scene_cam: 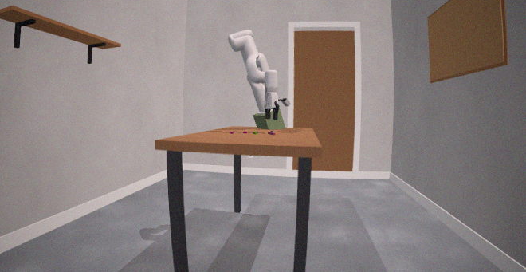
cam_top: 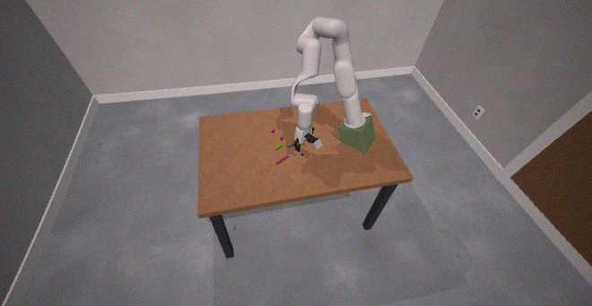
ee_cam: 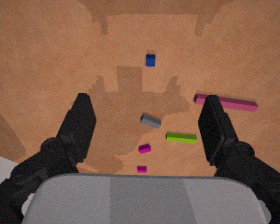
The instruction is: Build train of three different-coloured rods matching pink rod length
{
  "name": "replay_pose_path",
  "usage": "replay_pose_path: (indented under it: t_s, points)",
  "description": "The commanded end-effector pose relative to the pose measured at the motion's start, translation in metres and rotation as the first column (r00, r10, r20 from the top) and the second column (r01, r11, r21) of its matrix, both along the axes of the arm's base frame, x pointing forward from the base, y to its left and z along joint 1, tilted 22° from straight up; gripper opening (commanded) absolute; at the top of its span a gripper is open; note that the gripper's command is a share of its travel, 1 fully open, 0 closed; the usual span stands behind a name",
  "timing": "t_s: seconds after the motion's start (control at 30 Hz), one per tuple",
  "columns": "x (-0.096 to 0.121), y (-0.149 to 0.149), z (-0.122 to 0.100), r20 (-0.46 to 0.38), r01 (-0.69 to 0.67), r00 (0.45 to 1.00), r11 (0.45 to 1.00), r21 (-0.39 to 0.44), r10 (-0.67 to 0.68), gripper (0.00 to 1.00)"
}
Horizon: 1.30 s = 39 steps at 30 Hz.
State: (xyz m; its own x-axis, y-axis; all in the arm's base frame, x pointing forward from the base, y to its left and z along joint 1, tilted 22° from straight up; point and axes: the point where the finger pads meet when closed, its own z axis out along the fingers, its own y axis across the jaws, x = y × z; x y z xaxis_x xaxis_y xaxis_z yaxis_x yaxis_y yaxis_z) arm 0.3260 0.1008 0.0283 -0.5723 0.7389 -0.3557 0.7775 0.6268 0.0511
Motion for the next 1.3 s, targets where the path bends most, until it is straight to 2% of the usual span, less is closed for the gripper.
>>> replay_pose_path:
  t_s: [0.0, 0.03, 1.27]
  points:
    - [0.0, 0.0015, 0.0002, 0.025, 0.014, 1.0, 1.0, -0.007, -0.013, 1.0]
    - [0.0, 0.0015, 0.0002, 0.025, 0.014, 1.0, 1.0, -0.007, -0.013, 0.24]
    - [0.0, 0.0015, 0.0001, 0.025, 0.013, 1.0, 1.0, -0.007, -0.013, 0.24]
